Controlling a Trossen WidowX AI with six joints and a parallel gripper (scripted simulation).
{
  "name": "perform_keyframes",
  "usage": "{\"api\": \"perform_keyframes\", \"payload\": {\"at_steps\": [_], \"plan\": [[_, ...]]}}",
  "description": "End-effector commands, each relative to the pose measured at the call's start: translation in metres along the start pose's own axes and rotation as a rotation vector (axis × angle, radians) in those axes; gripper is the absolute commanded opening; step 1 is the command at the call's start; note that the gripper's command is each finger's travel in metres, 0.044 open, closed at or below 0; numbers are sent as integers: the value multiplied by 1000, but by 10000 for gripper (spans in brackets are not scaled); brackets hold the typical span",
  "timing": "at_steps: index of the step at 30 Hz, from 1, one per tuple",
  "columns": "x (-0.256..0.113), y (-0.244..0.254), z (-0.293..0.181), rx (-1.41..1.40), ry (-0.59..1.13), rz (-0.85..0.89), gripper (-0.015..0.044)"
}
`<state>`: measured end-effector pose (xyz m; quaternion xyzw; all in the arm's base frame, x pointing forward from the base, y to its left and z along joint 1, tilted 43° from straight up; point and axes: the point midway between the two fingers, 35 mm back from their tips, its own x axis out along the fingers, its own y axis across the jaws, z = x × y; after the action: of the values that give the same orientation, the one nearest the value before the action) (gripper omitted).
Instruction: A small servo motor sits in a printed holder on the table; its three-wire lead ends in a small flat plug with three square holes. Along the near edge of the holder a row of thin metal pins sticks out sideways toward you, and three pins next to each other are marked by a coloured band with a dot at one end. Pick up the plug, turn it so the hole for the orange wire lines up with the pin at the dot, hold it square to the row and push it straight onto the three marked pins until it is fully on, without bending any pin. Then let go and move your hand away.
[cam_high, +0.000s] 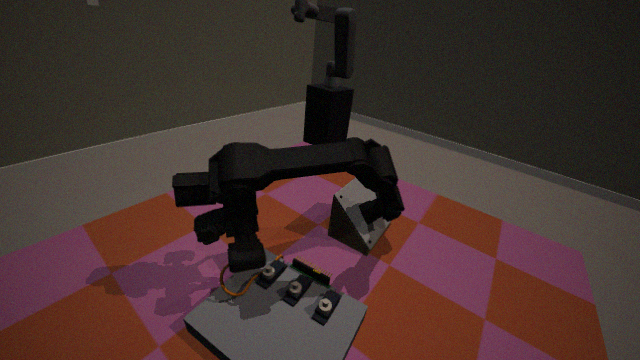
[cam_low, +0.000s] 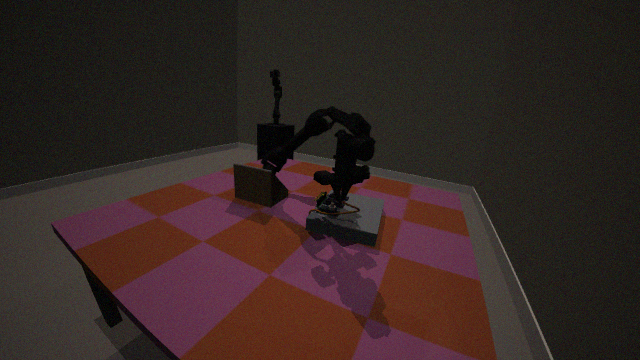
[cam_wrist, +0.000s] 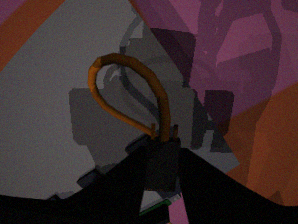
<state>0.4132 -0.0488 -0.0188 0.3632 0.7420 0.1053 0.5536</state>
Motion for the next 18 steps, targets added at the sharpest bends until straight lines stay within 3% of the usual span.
{"api": "perform_keyframes", "payload": {"at_steps": [1,18], "plan": [[-2,-1,-13,158,6,-5,0],[-12,0,-60,747,6,-8,0]]}}
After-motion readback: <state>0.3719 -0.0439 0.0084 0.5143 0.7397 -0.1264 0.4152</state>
